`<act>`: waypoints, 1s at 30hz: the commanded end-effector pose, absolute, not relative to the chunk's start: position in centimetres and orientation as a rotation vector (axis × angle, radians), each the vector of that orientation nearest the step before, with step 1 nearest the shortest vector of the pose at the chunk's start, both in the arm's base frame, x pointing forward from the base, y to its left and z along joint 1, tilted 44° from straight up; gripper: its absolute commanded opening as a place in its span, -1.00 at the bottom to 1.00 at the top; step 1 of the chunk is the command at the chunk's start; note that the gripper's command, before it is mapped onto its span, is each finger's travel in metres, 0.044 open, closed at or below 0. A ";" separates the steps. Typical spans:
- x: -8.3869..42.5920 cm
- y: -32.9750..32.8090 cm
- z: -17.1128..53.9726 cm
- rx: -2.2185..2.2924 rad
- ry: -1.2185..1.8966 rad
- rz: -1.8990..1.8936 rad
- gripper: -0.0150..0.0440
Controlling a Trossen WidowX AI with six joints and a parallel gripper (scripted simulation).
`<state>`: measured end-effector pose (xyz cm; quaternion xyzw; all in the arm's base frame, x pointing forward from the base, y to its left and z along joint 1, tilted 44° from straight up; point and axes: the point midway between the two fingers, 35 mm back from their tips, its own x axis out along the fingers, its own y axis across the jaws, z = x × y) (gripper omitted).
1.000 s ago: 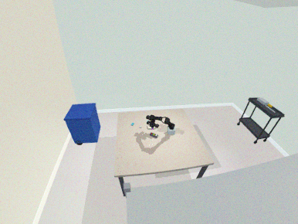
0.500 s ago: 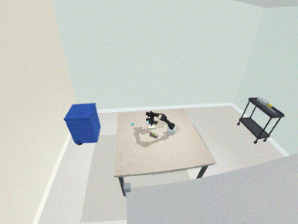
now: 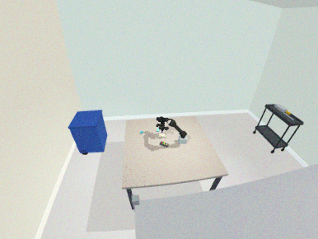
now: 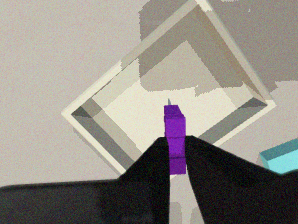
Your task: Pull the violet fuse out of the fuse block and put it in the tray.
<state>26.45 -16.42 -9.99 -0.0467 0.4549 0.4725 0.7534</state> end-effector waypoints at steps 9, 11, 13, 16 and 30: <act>26.8 -15.6 -11.3 -0.114 0.993 1.033 -0.49; 26.8 -15.4 -11.5 -0.114 0.993 1.033 -0.49; 26.9 -15.2 -11.8 -0.114 0.993 1.033 -0.49; 26.9 -14.8 -12.1 -0.114 0.992 1.033 -0.49; 27.0 -14.2 -12.8 -0.119 0.996 1.037 -0.05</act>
